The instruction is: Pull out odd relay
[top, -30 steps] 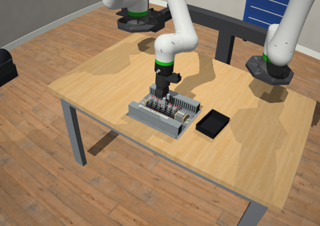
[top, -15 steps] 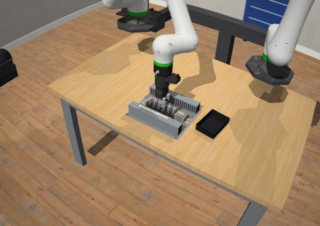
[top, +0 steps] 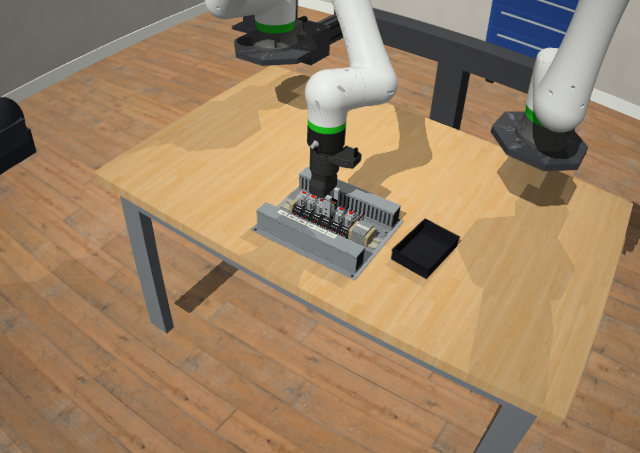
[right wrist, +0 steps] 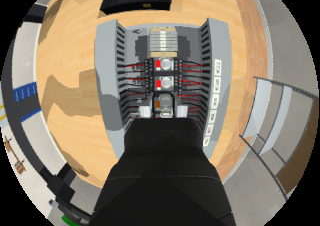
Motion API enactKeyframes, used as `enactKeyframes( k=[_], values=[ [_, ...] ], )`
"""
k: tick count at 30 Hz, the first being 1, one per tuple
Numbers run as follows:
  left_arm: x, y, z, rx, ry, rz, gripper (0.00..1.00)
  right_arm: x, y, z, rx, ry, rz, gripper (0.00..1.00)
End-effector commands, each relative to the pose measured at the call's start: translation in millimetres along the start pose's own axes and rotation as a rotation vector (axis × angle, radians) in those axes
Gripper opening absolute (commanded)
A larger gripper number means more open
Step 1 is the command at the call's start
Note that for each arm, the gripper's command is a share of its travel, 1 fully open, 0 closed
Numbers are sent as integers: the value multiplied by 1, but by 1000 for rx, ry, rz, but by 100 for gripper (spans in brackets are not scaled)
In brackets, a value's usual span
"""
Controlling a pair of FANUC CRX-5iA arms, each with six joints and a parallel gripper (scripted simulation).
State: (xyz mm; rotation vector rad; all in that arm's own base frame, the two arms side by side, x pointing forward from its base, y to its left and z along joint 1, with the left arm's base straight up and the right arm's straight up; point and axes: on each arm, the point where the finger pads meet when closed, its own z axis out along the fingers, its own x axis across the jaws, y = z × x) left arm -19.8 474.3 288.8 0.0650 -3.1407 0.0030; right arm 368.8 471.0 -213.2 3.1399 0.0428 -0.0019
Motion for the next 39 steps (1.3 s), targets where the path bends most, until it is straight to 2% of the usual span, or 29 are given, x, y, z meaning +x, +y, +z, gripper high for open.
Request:
enactKeyframes(
  k=[1,24,39],
  values=[
    [0,0,-1,-2,0,0,100,1,-1,-2,1,1,0,0],
    [0,0,-1,-2,0,0,100,1,-1,-21,1,1,0,0],
    [0,0,-1,-2,0,0,100,1,-1,-48,1,1,0,0]
  ],
)
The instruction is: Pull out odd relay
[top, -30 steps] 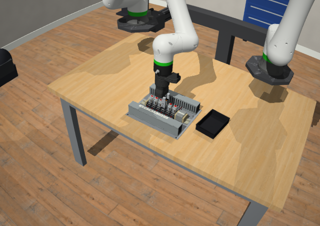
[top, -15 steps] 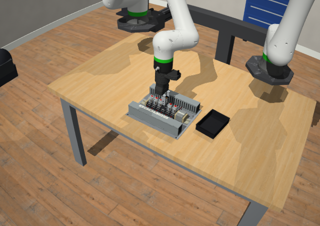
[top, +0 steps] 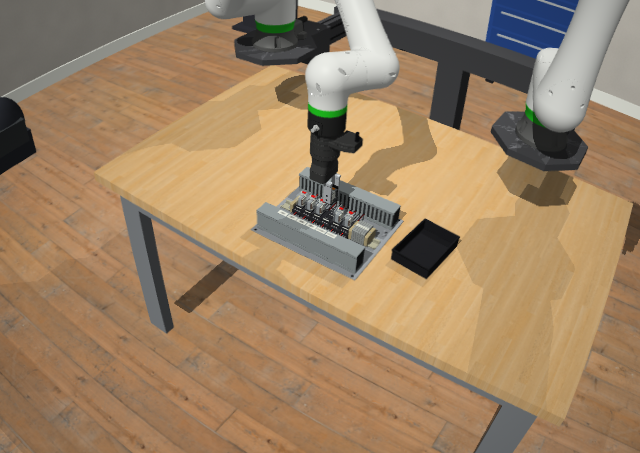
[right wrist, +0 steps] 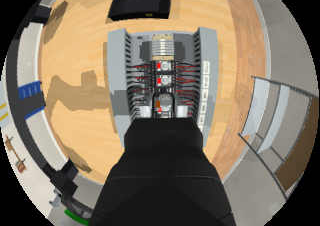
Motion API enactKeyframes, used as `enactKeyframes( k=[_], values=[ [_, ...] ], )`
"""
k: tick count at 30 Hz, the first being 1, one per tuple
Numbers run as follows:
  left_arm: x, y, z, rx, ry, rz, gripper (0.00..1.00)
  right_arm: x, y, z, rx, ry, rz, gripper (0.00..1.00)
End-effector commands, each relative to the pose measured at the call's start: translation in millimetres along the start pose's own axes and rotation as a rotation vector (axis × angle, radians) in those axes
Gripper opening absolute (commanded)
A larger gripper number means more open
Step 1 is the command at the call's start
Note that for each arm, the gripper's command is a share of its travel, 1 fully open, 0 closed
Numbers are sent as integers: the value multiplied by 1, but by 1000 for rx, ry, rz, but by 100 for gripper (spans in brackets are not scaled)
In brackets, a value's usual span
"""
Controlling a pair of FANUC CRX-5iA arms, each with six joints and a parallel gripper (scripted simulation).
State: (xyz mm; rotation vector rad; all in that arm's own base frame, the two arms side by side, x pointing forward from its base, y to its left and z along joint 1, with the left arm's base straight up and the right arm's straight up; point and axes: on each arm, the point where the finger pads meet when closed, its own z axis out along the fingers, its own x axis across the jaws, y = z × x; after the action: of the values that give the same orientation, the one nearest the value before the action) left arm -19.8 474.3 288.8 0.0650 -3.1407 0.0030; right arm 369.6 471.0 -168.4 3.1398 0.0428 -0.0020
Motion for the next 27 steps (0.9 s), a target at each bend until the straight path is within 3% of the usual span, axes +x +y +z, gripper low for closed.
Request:
enactKeyframes(
  k=[1,27],
  values=[
    [0,0,-1,-2,0,0,100,1,-1,-4,1,1,0,0],
    [0,0,-1,-2,0,0,100,1,-1,-32,1,1,0,0]
  ],
)
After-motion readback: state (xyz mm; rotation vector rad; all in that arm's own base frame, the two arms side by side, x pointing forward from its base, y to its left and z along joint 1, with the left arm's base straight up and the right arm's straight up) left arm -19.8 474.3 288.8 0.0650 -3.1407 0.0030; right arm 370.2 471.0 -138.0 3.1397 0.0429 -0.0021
